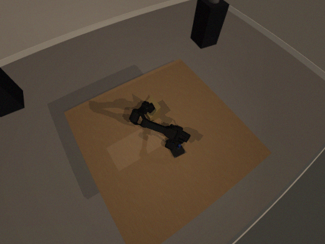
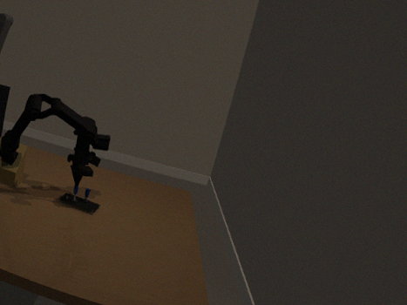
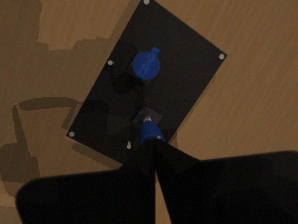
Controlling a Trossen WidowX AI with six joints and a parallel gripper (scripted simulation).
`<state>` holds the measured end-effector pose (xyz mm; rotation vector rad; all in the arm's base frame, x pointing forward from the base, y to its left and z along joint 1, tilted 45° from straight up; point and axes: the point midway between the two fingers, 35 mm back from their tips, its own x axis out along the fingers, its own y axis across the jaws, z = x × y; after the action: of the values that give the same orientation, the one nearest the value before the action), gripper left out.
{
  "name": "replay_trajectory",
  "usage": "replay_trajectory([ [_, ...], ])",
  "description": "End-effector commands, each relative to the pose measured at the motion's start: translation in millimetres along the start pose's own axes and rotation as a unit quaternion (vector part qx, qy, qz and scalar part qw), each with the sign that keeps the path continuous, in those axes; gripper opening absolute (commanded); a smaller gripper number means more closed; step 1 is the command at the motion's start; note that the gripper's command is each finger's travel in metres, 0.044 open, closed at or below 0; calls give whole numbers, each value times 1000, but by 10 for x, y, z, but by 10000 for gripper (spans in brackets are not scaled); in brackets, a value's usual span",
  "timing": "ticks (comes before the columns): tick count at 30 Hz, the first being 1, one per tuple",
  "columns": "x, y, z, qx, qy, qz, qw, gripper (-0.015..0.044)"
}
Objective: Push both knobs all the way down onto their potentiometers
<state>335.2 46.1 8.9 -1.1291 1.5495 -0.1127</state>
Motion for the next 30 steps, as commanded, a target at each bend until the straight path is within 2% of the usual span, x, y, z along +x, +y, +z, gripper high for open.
replay_trajectory([
  [1,188,-29,-5,9,11,2,1000,0],
  [30,285,-30,-7,9,11,1,1000,0],
])
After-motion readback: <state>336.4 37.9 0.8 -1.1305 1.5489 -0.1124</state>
